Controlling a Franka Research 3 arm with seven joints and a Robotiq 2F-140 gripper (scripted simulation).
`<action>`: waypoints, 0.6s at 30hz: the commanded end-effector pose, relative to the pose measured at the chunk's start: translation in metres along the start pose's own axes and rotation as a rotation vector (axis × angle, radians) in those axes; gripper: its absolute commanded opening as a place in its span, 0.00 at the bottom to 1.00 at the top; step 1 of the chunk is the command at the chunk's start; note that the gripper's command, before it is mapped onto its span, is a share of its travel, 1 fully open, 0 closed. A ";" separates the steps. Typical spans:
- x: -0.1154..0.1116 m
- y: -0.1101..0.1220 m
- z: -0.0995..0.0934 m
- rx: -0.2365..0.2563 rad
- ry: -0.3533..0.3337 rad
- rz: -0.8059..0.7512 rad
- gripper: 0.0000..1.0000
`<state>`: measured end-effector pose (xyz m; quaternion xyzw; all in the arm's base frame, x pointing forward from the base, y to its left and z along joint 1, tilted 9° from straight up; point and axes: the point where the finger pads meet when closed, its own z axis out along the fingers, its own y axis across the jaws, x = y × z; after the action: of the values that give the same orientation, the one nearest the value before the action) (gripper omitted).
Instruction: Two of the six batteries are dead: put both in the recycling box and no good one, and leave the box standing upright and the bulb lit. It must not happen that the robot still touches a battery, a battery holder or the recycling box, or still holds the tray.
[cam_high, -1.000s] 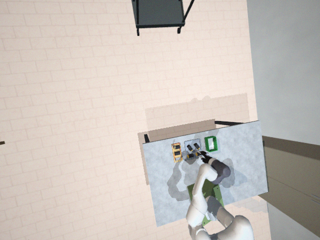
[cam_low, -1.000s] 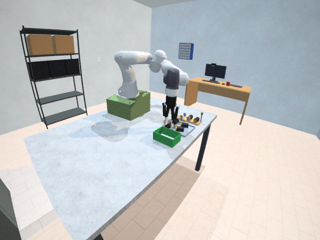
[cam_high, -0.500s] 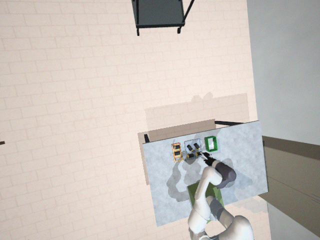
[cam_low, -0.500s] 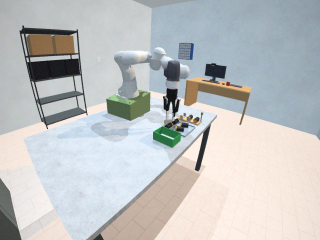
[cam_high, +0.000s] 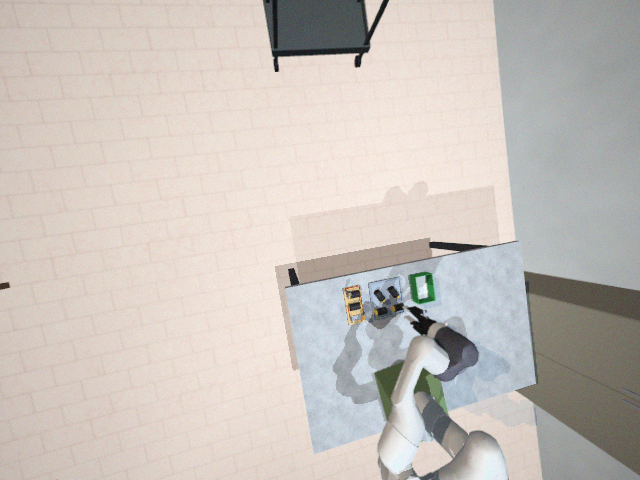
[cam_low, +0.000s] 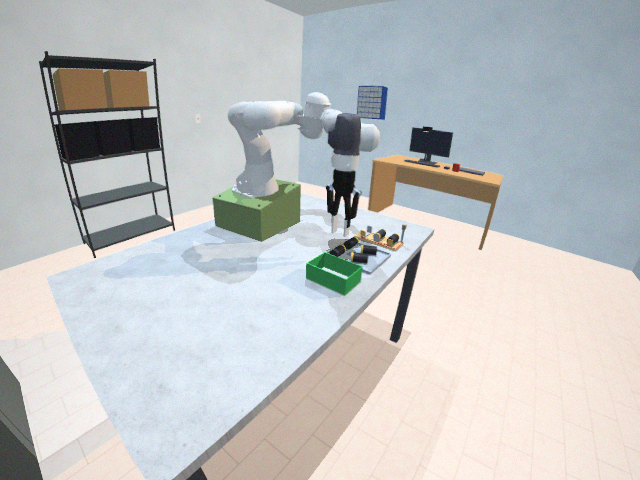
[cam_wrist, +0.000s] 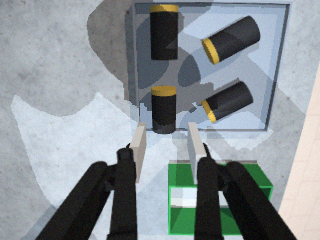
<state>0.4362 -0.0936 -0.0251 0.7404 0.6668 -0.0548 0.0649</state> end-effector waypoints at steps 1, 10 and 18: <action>0.002 -0.002 -0.026 0.007 0.005 0.005 0.29; 0.003 -0.001 -0.034 0.007 0.005 0.005 0.29; 0.065 0.055 -0.033 0.007 0.005 0.005 0.29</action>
<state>0.4775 -0.0503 0.0002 0.7214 0.6876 -0.0564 0.0598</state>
